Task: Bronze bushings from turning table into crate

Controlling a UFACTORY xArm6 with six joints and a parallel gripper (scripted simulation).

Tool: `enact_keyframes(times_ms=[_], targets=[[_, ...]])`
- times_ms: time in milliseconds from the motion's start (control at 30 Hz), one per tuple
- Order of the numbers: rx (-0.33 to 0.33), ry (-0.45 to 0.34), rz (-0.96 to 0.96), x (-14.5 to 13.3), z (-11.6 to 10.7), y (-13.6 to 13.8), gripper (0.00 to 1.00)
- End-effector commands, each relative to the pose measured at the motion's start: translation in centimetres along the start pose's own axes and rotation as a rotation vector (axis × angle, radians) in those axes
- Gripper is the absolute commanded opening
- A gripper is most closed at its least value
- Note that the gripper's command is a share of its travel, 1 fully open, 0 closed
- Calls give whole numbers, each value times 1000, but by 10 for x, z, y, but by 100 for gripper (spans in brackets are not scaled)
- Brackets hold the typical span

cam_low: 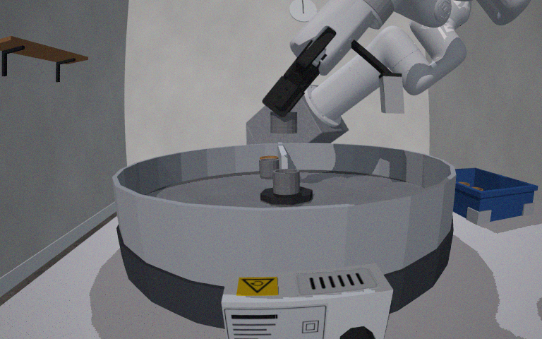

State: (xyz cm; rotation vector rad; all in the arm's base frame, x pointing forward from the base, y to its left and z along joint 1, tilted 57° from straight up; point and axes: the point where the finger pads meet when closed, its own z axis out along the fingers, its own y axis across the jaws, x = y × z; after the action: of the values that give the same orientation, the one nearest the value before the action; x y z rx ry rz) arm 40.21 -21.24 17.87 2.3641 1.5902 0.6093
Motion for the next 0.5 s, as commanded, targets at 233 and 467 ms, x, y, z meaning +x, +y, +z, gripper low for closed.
enact_keyframes(times_ms=[233,467], targets=[[9,-4,3,2,-1,8,0],[9,-4,3,11,10,8,0]])
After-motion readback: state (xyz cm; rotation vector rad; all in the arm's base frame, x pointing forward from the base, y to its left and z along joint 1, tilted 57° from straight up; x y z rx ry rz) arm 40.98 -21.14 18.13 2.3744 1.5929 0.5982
